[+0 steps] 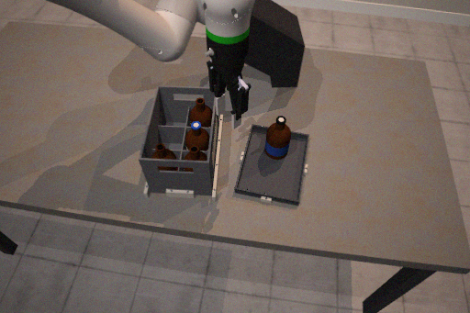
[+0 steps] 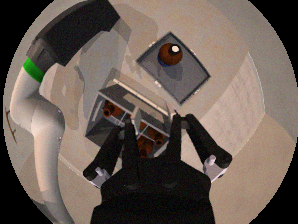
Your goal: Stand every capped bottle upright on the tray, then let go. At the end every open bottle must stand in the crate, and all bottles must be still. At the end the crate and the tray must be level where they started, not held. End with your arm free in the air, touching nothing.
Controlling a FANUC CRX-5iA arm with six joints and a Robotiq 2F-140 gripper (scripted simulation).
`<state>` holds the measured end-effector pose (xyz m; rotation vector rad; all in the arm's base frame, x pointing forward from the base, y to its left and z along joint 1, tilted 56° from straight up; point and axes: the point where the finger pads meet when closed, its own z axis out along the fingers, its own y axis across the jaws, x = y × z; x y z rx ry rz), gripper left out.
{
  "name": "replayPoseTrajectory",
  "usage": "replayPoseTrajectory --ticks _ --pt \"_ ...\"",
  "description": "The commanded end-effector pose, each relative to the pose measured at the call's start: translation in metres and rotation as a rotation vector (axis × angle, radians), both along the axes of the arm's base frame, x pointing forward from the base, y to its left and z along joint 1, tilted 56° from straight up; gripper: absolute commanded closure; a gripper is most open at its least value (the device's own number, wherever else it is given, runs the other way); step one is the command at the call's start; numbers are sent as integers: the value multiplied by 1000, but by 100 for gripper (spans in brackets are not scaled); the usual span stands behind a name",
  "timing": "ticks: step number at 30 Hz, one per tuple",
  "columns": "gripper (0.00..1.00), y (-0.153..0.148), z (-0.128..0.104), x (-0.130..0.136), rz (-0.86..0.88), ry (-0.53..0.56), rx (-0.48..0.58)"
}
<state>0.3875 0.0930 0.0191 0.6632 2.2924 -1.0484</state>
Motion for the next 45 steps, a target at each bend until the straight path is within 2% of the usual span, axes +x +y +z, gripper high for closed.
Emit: replayPoseTrajectory --ticks 1,27,45 --pt "62 -5 7 1 0 0 0" --pt "62 -50 72 6 0 0 1" --pt "62 -52 74 5 0 0 1"
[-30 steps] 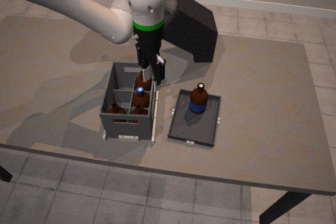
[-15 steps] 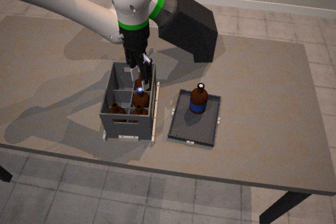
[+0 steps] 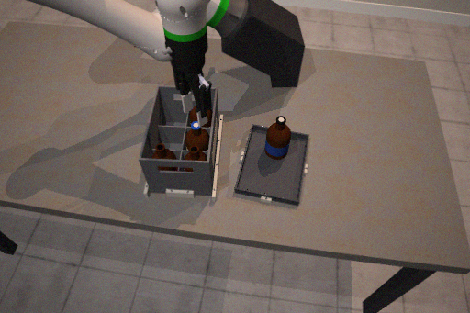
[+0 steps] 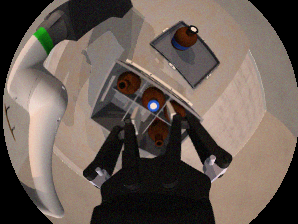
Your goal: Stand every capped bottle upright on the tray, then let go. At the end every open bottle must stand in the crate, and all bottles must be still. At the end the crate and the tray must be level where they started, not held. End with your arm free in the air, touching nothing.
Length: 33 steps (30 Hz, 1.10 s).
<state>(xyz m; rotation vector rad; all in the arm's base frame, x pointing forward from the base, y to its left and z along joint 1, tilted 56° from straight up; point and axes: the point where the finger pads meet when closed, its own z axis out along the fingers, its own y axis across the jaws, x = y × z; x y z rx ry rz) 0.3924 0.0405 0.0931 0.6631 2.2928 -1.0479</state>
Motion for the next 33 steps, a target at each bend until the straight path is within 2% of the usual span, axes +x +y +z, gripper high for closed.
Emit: replayPoseTrajectory --ticks 1,16,33 --pt "62 0 0 0 0 0 0" --pt "62 -21 -18 5 0 0 0" --pt "62 -37 -28 11 0 0 0"
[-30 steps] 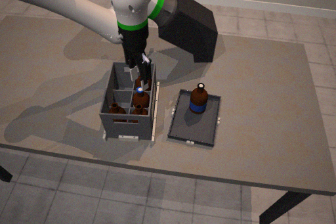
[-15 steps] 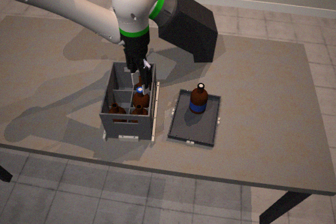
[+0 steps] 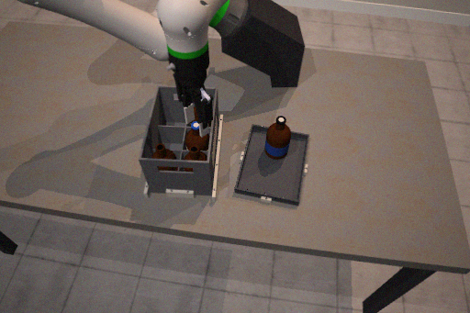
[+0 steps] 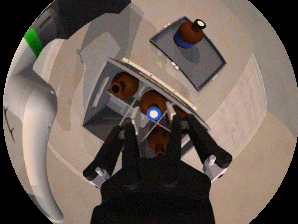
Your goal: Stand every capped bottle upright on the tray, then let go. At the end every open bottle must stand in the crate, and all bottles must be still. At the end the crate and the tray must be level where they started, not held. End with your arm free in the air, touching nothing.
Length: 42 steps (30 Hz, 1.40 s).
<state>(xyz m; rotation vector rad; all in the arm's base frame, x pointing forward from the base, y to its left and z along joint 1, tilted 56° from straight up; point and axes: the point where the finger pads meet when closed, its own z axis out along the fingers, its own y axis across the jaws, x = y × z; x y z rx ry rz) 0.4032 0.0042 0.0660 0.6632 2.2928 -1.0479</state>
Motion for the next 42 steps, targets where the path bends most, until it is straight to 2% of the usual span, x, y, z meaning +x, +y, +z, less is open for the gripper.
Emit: replayPoseTrajectory --ticks 1,19,20,42 --pt "62 -1 -1 1 0 0 0" --pt "62 -13 -10 4 0 0 0" --pt "100 -13 -10 4 0 0 0" --pt "100 -13 -10 5 1 0 0"
